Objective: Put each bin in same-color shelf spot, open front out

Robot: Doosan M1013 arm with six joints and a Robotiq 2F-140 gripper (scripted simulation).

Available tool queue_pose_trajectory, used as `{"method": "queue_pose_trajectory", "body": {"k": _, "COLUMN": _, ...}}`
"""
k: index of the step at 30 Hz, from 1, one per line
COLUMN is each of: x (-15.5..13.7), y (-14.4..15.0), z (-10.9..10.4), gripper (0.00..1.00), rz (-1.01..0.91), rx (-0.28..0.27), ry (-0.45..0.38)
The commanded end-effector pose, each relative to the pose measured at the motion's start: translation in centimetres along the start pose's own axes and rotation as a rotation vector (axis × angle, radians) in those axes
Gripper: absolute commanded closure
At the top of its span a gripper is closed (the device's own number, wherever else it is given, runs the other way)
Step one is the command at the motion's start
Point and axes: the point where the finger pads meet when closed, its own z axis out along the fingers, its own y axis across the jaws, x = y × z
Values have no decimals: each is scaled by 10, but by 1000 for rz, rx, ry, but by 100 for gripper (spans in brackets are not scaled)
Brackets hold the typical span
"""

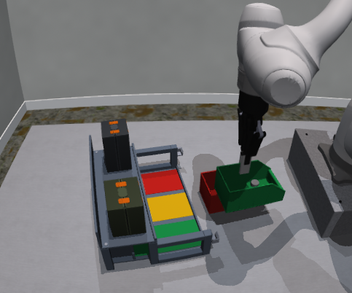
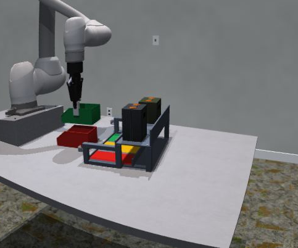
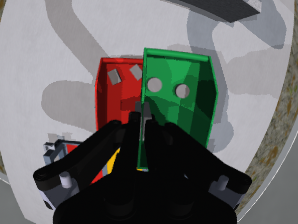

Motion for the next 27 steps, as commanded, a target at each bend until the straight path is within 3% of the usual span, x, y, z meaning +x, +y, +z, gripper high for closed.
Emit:
{"method": "queue_pose_trajectory", "body": {"k": 1, "x": -1, "y": 6, "z": 0, "gripper": 90, "rz": -1, "rx": 0, "ry": 0}}
{"method": "queue_pose_trajectory", "body": {"k": 27, "x": -4, "y": 30, "z": 0, "gripper": 90, "rz": -6, "rx": 0, "ry": 0}}
